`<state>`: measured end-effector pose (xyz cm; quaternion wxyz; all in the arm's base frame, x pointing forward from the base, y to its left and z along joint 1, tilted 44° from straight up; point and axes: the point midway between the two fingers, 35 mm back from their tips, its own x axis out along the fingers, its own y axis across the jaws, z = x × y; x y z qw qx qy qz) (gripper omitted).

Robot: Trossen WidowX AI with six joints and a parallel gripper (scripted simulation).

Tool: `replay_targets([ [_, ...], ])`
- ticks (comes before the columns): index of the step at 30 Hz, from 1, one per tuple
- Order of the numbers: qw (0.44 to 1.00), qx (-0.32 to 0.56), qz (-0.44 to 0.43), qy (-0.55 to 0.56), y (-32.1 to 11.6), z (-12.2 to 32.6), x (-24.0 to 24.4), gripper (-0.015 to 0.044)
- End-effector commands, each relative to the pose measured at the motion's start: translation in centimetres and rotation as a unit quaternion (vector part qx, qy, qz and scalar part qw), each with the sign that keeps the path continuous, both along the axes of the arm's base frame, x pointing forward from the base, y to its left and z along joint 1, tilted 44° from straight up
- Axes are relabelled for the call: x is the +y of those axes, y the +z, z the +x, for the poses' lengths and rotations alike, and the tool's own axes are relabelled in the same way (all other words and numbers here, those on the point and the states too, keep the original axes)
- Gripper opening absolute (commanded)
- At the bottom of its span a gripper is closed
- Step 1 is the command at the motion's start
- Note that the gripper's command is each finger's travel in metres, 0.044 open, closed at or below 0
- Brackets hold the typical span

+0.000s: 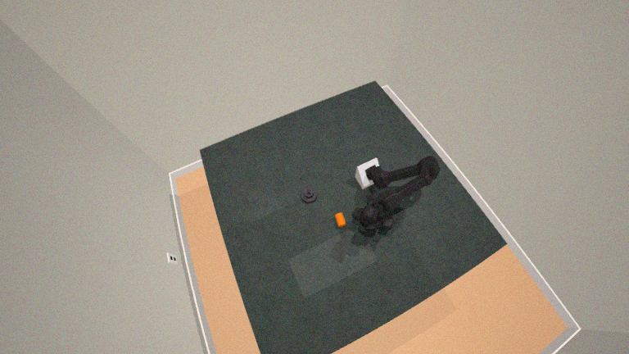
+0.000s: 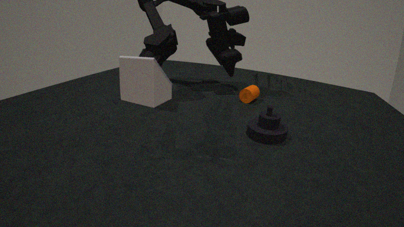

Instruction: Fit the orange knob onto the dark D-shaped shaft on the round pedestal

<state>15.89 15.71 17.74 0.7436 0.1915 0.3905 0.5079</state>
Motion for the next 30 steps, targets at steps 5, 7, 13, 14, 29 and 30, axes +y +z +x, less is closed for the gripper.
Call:
replay_targets([
  [5,0.794,0.517,0.007,-0.319,-2.7,7.4,-5.4,0.0440],
  [7,0.746,0.565,0.012,-0.352,-3.1,8.0,-6.2,0.0440],
  [13,0.578,0.686,0.029,-0.441,-4.7,9.4,-8.7,0.0440],
  [14,0.546,0.704,0.032,-0.454,-4.9,9.6,-9.2,0.0440],
  [29,0.359,0.779,0.046,-0.513,-6.3,10.6,-11.5,0.0440],
  [30,0.359,0.779,0.046,-0.513,-6.3,10.6,-11.5,0.0440],
])
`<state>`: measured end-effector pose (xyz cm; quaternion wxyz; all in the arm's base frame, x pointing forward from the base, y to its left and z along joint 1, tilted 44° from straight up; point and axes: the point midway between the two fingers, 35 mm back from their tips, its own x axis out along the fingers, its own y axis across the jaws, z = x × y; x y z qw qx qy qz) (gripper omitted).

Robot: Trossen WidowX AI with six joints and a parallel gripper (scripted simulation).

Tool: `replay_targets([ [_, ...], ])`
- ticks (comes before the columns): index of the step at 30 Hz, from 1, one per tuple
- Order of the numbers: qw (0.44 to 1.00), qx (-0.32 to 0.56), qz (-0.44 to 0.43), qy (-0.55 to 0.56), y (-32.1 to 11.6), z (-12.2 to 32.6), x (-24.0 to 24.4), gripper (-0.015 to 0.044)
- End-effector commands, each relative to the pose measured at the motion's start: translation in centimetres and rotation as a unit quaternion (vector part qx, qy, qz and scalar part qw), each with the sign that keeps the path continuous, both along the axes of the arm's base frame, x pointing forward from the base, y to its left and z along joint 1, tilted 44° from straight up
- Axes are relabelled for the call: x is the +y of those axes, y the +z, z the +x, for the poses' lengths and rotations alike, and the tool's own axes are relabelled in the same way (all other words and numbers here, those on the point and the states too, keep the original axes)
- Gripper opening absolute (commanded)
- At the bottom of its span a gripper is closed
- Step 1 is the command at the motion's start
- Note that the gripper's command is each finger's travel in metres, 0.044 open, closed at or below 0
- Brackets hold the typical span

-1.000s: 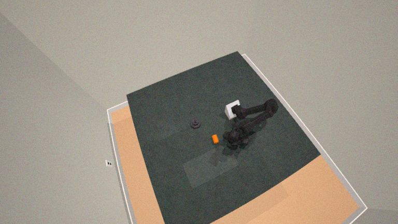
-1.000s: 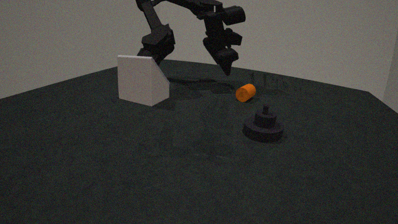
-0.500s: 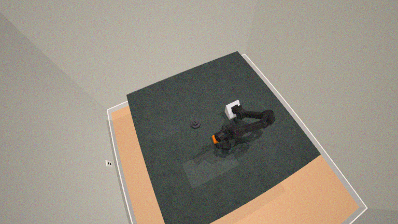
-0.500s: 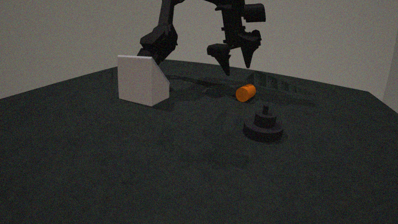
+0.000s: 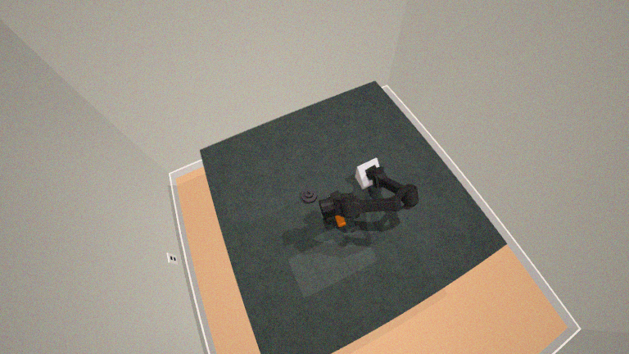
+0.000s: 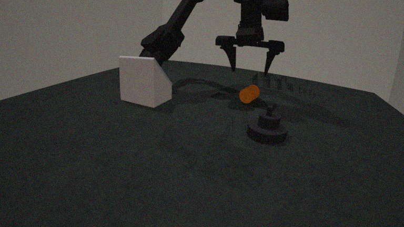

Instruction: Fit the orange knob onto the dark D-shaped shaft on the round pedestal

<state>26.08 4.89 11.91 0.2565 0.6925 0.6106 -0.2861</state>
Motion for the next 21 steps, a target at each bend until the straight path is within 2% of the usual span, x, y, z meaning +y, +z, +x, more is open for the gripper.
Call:
replay_targets([
  [1,0.998,0.051,0.000,-0.036,-0.4,0.4,-0.7,0.0440],
  [21,0.998,0.051,0.001,-0.036,-2.5,0.5,1.3,0.0440],
])
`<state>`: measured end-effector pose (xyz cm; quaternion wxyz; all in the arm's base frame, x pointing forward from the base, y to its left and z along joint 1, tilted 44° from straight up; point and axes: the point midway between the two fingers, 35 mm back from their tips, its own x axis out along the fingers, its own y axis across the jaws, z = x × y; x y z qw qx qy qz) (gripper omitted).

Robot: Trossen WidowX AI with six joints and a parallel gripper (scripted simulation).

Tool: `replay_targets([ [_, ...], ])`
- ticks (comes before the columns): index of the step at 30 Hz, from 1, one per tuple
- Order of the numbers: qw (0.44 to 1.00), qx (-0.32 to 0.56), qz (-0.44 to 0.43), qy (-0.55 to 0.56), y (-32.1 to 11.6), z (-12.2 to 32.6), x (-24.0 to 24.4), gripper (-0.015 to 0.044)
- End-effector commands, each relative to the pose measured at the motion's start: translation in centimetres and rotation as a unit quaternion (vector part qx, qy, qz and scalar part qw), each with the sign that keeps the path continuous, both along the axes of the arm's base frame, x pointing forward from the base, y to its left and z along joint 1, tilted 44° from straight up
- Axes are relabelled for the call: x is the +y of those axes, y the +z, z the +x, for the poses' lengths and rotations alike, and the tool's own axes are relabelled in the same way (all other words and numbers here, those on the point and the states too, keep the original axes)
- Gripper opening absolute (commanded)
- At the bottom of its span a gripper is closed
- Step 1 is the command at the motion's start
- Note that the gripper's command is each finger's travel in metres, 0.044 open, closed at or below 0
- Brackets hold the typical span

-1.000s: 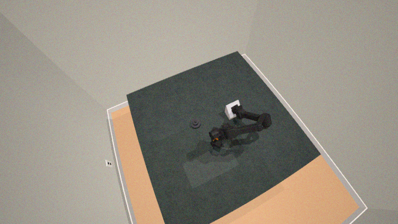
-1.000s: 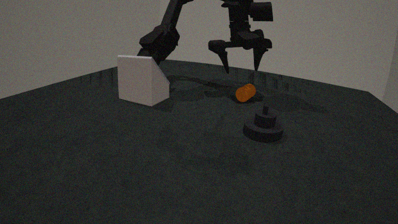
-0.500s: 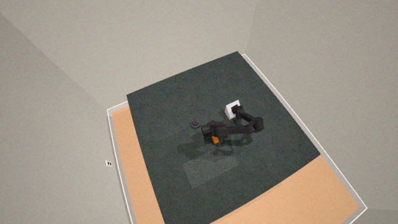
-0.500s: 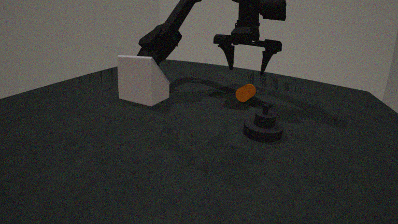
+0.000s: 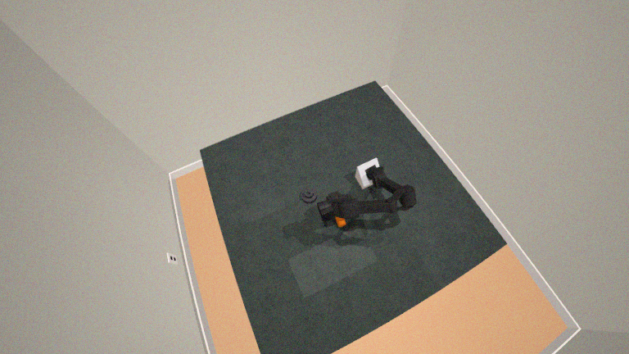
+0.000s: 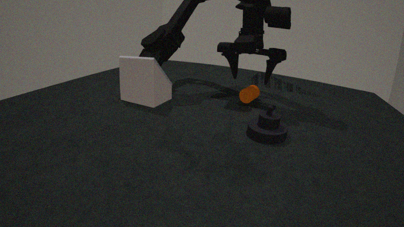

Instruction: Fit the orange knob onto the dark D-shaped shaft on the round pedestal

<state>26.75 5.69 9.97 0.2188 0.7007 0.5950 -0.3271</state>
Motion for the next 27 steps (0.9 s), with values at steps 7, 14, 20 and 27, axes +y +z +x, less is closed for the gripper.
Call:
replay_targets([
  [7,1.000,0.006,0.002,0.002,-1.4,0.0,1.2,0.0440],
  [14,1.000,0.006,0.002,0.001,-2.2,0.1,2.0,0.0440],
  [20,1.000,0.006,0.003,0.001,-2.9,0.1,2.7,0.0440],
  [27,1.000,0.006,0.004,0.001,-3.5,0.1,3.4,0.0440],
])
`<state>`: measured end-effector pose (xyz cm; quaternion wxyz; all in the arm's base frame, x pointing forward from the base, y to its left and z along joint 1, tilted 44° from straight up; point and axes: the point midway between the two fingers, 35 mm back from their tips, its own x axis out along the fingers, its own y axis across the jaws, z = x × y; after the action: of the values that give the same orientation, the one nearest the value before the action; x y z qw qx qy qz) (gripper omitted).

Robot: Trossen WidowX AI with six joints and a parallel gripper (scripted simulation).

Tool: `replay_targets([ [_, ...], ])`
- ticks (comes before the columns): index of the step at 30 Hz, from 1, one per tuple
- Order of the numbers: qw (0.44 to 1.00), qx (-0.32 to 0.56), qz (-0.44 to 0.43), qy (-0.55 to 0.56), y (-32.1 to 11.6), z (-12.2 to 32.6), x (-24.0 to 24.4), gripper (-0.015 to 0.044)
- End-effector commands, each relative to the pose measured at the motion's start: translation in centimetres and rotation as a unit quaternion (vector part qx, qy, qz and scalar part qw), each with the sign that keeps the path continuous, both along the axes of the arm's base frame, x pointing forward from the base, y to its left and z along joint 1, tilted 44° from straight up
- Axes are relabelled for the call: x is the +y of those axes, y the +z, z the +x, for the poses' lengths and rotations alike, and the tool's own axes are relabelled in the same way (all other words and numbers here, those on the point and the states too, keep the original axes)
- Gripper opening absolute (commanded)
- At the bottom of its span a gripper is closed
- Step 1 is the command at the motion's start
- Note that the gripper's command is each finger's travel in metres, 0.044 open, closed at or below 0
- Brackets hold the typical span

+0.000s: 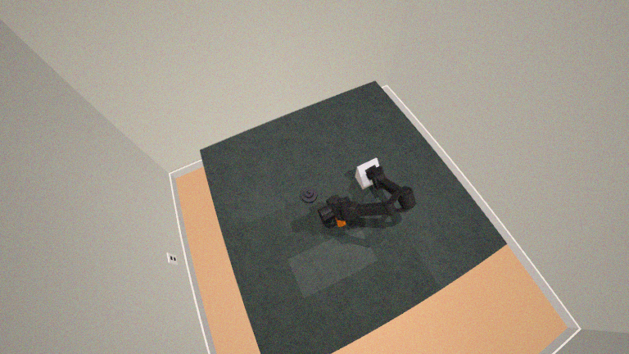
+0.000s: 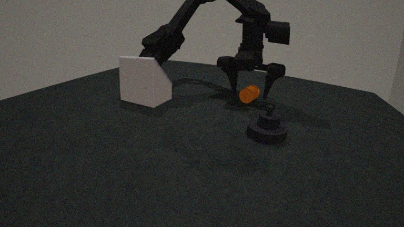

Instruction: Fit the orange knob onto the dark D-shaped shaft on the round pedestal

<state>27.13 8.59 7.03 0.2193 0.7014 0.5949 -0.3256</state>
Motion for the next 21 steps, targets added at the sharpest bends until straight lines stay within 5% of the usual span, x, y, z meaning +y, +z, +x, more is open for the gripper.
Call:
replay_targets([
  [1,1.000,0.007,0.003,0.001,-0.54,-0.24,0.46,0.0414],
  [8,1.000,0.007,0.003,0.001,-0.54,-0.24,0.46,0.0240],
  [21,1.000,0.007,0.003,0.001,-0.54,-0.24,0.46,0.0227],
])
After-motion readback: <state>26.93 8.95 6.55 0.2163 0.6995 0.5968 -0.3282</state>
